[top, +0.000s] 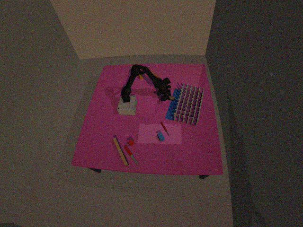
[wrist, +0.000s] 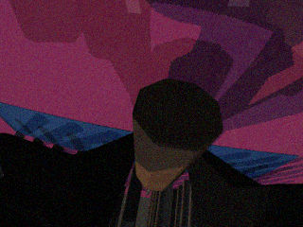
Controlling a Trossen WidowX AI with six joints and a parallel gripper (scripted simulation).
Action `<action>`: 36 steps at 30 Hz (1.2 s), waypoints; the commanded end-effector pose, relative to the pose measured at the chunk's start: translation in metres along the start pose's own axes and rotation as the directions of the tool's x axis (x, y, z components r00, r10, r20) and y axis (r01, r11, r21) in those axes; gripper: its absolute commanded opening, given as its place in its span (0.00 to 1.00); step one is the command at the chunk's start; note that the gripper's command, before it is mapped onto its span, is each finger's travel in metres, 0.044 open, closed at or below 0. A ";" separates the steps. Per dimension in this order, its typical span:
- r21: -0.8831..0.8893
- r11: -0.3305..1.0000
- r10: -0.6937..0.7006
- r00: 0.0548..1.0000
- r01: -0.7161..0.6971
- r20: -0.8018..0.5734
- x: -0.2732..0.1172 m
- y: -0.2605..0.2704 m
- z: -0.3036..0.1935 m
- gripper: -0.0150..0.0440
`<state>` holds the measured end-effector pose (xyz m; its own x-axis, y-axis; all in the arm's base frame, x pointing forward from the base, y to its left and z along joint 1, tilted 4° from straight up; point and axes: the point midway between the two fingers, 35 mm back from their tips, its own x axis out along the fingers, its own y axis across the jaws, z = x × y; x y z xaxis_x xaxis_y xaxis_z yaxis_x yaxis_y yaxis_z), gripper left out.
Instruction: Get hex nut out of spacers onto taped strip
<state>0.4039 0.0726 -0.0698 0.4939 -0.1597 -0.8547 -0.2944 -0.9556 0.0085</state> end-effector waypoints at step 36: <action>0.006 1.000 0.006 1.000 -0.006 -0.002 -0.014 0.001 0.022 0.25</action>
<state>0.3807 0.0796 -0.0695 0.4913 -0.1599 -0.8562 -0.2956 -0.9553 0.0088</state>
